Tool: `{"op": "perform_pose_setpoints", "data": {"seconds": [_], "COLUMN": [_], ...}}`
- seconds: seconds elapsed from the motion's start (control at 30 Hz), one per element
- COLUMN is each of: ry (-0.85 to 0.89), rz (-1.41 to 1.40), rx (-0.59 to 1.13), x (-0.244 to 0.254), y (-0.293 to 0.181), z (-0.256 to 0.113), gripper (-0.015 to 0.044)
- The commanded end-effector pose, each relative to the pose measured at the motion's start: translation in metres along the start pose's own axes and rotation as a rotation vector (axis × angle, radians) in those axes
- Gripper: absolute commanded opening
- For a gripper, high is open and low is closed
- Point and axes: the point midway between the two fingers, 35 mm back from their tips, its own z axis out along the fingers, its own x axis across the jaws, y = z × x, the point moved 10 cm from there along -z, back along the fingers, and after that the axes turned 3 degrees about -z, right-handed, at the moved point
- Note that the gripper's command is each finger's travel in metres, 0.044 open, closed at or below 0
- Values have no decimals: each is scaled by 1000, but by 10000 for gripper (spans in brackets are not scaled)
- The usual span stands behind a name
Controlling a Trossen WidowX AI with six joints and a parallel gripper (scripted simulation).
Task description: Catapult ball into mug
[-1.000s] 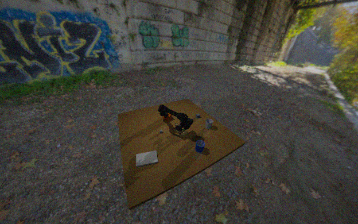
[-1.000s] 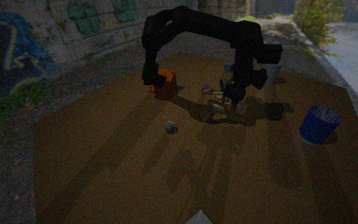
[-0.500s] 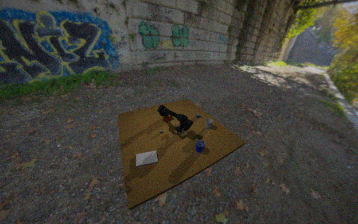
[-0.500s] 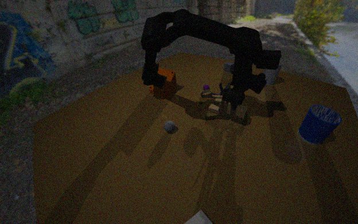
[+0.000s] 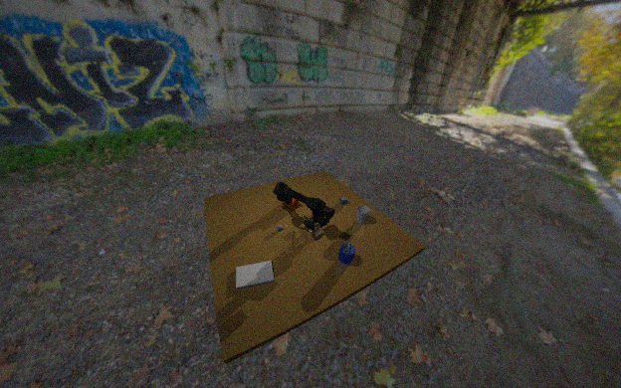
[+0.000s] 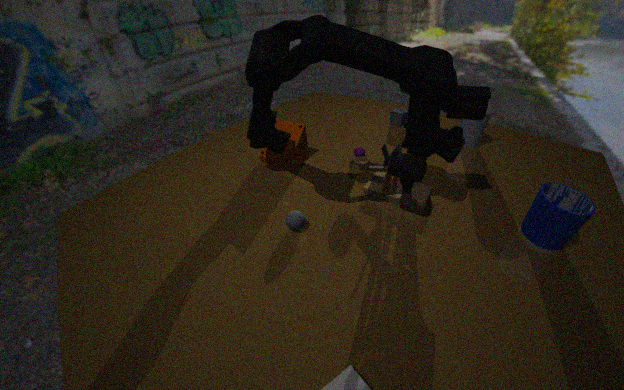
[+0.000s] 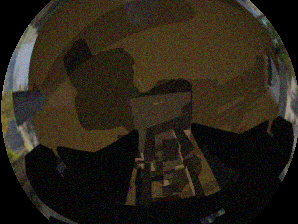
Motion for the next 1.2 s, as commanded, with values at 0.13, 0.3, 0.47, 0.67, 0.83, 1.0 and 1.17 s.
{"op": "perform_pose_setpoints", "data": {"seconds": [0.13, 0.3, 0.47, 0.67, 0.83, 1.0, 1.17], "ry": [5, 4, 3, 0, -1, -1, -1], "rz": [0, -1, -3, -4, -4, -4, -4], "rx": [0, 1, -8, -5, -5, -5, -5], "x": [1, 0, 1, 1, 1, 1, 1], "y": [3, -1, 1, -2, -3, -3, -2], "z": [-64, -99, -86, -65, -48, -44, -36], "gripper": [440, 440, 440, 440, 440, 440, 440]}}
